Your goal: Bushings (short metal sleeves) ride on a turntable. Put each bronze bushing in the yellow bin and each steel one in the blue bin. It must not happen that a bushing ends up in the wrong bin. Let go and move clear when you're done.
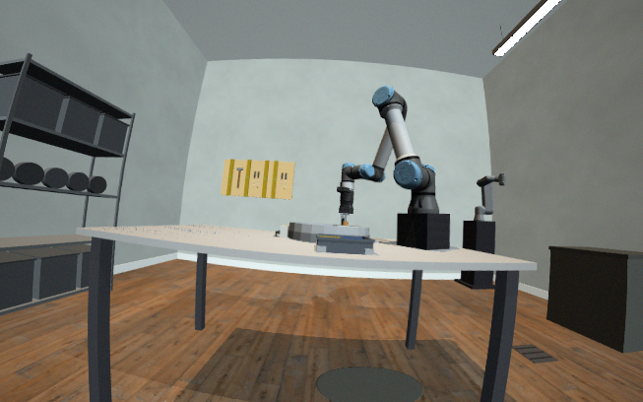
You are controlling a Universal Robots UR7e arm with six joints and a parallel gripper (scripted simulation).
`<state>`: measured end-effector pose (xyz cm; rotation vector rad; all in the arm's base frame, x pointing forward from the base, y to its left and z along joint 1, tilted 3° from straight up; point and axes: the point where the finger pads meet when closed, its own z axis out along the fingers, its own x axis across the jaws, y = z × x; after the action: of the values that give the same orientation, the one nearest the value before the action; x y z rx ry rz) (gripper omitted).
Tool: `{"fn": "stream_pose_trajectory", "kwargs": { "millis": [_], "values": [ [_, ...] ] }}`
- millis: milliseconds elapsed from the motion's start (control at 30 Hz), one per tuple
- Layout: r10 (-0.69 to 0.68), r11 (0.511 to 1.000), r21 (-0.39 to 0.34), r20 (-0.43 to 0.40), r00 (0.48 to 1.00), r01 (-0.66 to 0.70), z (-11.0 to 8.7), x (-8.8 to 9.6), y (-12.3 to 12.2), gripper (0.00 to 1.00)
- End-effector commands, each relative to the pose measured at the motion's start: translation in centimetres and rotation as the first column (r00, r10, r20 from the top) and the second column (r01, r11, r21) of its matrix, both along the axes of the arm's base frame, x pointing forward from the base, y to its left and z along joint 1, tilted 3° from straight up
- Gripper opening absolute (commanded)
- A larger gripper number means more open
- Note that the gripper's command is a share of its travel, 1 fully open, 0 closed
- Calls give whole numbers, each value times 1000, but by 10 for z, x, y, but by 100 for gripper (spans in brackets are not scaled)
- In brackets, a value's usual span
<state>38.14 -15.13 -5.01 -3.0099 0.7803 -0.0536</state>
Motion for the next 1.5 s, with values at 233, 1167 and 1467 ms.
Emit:
{"fn": "stream_pose_trajectory", "kwargs": {
  "millis": [233,1167,1467],
  "values": [
    [0,1000,-1,1,1000,0,5,0,0,0],
    [0,1000,-1,1,1000,0,55,-2,-1,0],
    [9,1000,-2,1,1000,-9,54,0,9,0]
  ]
}}
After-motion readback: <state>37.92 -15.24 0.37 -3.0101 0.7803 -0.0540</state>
